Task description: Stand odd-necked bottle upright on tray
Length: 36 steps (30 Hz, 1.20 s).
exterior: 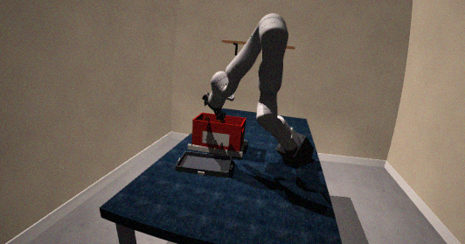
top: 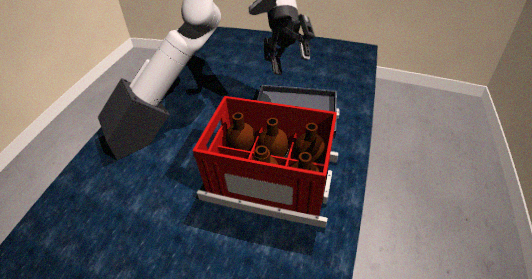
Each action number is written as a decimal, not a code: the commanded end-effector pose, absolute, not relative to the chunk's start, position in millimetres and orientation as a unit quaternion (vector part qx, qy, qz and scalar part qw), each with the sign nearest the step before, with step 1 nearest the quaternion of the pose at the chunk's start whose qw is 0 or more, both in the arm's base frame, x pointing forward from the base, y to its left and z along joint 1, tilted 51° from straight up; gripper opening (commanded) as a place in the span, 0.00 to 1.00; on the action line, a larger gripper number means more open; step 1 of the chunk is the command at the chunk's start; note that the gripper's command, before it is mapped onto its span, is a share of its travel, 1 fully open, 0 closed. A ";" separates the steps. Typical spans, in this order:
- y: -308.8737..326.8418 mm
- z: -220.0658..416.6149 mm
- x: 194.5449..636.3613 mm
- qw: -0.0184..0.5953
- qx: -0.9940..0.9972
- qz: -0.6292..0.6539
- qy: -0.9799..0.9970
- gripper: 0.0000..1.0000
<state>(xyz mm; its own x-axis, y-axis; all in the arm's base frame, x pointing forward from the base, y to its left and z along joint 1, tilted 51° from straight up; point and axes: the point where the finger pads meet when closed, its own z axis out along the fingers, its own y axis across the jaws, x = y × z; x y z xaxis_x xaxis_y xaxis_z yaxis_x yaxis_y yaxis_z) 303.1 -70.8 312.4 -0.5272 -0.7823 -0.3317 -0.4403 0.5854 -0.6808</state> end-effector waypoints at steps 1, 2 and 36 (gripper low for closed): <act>-71.1 312.6 303.1 0.318 -0.367 -0.269 0.832 1.00; -71.1 312.6 303.1 0.318 -0.367 -0.269 0.832 1.00; -85.8 346.5 308.8 0.344 -0.357 -0.271 0.826 1.00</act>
